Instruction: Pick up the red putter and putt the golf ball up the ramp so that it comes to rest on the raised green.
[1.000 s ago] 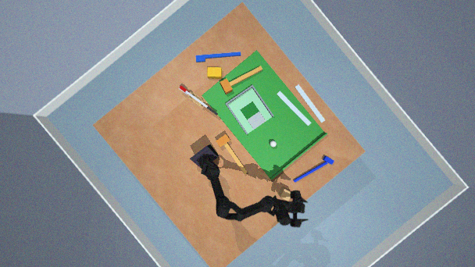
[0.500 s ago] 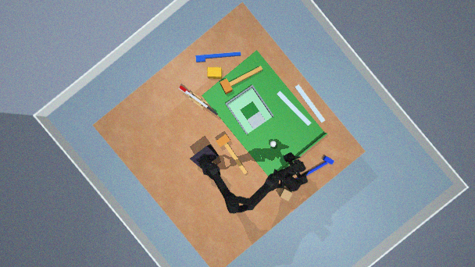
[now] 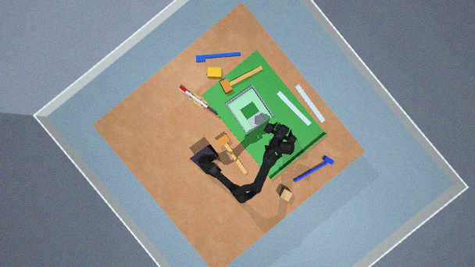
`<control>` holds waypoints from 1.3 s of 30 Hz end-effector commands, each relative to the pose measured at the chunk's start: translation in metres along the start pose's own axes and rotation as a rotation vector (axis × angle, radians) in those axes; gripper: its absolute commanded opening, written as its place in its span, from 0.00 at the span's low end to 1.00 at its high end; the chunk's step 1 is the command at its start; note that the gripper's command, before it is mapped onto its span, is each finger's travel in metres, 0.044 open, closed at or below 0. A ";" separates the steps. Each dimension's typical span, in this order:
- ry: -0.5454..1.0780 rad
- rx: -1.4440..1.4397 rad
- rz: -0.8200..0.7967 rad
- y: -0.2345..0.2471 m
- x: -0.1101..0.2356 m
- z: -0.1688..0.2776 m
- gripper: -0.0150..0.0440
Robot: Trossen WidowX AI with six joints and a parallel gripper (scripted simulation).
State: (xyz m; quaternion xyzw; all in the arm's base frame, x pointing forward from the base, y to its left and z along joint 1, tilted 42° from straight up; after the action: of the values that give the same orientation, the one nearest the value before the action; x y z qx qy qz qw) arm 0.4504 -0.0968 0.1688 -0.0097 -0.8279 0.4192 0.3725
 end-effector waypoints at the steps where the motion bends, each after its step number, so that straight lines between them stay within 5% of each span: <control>1: 0.032 0.116 -0.161 0.065 -0.009 -0.018 1.00; 13: 0.154 0.507 -0.548 0.239 0.009 -0.034 1.00; 25: 0.395 1.103 -0.842 0.393 0.081 0.018 1.00; 39: 0.424 1.165 -0.857 0.406 0.080 0.039 1.00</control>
State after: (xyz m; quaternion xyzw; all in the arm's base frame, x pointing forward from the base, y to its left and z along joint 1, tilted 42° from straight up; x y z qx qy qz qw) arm 0.2515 0.1749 -0.0722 0.4302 -0.3229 0.5945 0.5977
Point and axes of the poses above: the point midway between the two fingers, 35 mm back from their tips, its own x axis back along the fingers, its own y axis across the jaws, z = x × y, the point moved 5 cm from there along x, back along the fingers, and after that the axes turned 4 degrees about -x, right-handed, at the moved point
